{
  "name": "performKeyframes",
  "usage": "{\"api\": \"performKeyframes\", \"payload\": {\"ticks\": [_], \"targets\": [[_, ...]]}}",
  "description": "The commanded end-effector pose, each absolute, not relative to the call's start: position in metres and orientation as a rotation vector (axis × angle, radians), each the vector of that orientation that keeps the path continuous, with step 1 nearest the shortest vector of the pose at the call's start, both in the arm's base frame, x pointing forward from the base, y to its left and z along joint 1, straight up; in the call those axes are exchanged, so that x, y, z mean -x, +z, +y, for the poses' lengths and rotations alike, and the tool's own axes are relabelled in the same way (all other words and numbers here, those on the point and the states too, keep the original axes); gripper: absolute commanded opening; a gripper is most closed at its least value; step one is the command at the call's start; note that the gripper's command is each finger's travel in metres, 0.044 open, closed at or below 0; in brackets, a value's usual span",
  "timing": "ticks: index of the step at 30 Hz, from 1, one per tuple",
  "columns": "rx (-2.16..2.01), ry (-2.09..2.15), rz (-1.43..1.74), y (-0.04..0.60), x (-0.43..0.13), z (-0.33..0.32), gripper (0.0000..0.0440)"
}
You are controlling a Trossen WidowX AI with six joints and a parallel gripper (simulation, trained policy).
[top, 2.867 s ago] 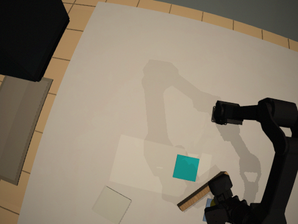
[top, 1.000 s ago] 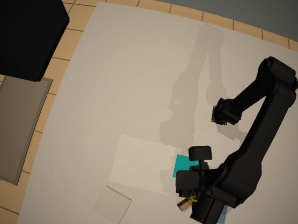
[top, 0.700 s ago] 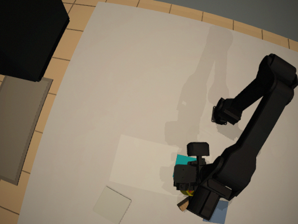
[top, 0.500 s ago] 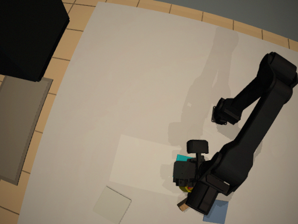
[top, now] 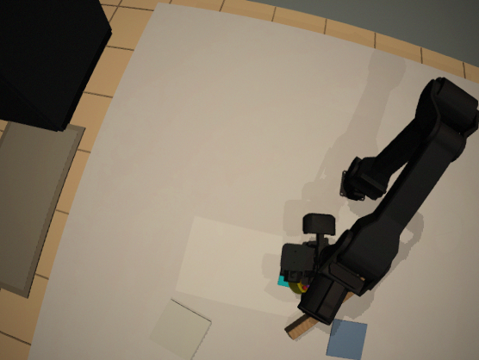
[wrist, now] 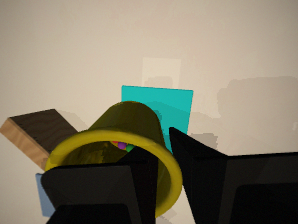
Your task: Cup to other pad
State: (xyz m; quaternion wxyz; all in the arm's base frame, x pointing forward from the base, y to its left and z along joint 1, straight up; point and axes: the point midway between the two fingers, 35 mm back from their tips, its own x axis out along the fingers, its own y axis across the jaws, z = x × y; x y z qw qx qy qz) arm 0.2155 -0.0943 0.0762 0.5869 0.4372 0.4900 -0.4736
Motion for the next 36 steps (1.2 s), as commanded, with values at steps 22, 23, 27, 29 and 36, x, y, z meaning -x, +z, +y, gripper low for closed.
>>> {"api": "performKeyframes", "payload": {"ticks": [22, 23, 27, 29, 36], "targets": [[-1.104, -1.045, 1.006, 0.085, -0.203, -0.095, 0.0197], [-1.107, -1.042, 1.000, 0.086, -0.203, -0.095, 0.0201], [-1.122, -1.028, 0.975, 0.092, -0.201, -0.094, 0.0223], [-1.129, -1.023, 0.962, 0.095, -0.200, -0.094, 0.0235], [-1.156, -1.012, 0.912, 0.108, -0.196, -0.094, 0.0277]]}}
